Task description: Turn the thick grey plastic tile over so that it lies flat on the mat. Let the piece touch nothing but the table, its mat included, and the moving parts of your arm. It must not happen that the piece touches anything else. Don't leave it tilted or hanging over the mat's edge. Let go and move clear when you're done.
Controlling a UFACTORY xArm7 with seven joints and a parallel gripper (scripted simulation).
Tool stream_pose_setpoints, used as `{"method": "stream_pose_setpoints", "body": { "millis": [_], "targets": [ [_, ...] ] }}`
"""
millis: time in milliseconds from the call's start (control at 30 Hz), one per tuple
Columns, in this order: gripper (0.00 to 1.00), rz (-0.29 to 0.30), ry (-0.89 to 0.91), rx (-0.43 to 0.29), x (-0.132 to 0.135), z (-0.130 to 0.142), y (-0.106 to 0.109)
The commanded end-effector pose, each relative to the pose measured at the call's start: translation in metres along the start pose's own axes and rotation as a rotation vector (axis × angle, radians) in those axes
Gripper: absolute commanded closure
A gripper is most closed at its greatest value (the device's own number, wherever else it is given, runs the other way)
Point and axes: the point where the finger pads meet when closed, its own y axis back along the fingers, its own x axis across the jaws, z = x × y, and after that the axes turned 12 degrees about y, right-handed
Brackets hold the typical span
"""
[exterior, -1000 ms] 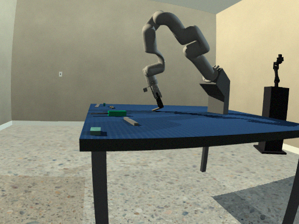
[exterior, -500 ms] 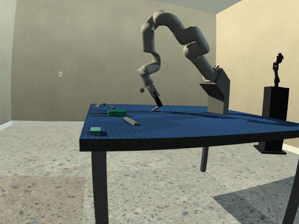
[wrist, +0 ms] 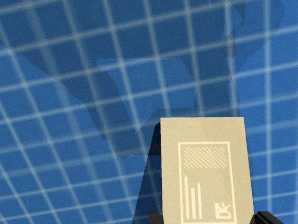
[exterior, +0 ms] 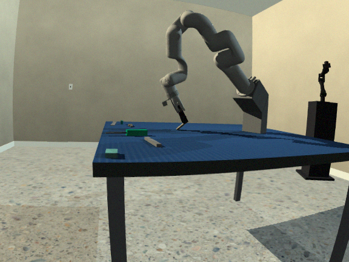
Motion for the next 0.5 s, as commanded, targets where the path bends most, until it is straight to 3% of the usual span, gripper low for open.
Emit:
{"method": "stream_pose_setpoints", "body": {
  "millis": [0,467],
  "targets": [
    [0.43,0.004,-0.002,0.011,0.001,-0.001,0.003],
    [0.43,0.013,-0.002,0.054,0.002,-0.007,0.016]
  ]
}}
